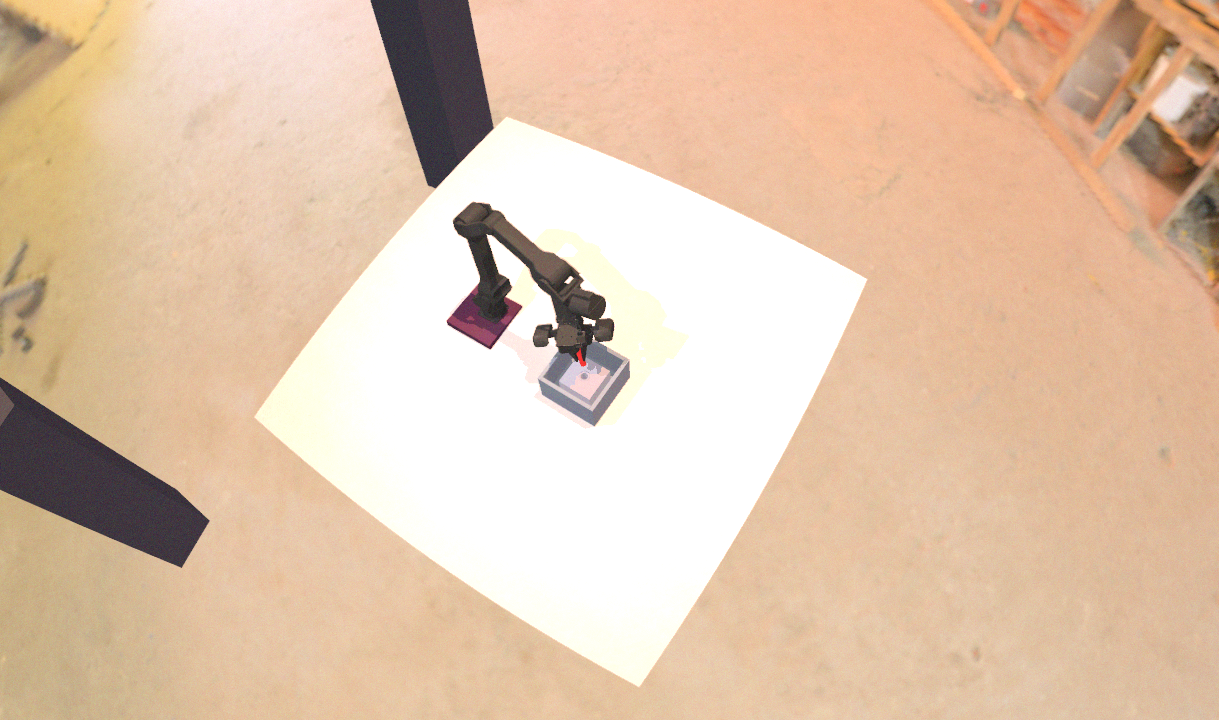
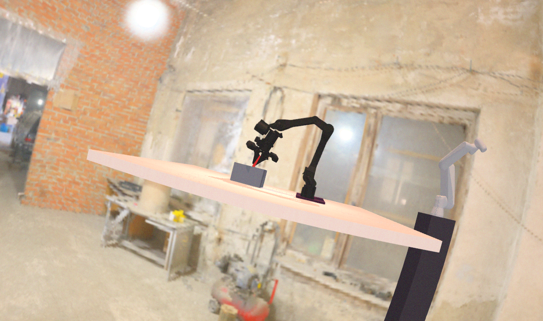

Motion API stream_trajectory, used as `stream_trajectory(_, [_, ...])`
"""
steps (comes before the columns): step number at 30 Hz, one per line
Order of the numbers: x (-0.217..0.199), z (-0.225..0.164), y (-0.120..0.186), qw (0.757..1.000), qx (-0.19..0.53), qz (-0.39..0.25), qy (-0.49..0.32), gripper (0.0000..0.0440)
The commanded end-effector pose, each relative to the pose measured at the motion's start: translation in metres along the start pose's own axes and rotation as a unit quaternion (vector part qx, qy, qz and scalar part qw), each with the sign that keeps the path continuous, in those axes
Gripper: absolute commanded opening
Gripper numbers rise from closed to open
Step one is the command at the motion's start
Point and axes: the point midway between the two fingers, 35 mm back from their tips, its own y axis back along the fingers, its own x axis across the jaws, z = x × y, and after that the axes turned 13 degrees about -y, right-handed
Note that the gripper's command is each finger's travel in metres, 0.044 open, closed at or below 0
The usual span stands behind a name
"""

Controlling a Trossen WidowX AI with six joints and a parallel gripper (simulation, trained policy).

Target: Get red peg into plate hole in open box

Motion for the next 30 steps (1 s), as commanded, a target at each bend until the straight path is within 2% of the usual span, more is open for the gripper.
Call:
stream_trajectory(1, [0.004, 0.005, -0.008, 1.000, 0.006, -0.004, 0.000, 0.0009])
stream_trajectory(11, [0.002, 0.007, -0.036, 0.999, 0.023, -0.031, 0.007, 0.0014])
stream_trajectory(13, [0.001, 0.007, -0.042, 0.999, 0.026, -0.038, 0.012, 0.0042])
stream_trajectory(17, [0.000, 0.009, -0.049, 0.998, 0.029, -0.049, 0.024, 0.0140])
stream_trajectory(18, [-0.001, 0.009, -0.051, 0.998, 0.030, -0.054, 0.029, 0.0152])
stream_trajectory(30, [0.018, 0.032, -0.053, 0.996, 0.028, -0.064, 0.053, 0.0151])
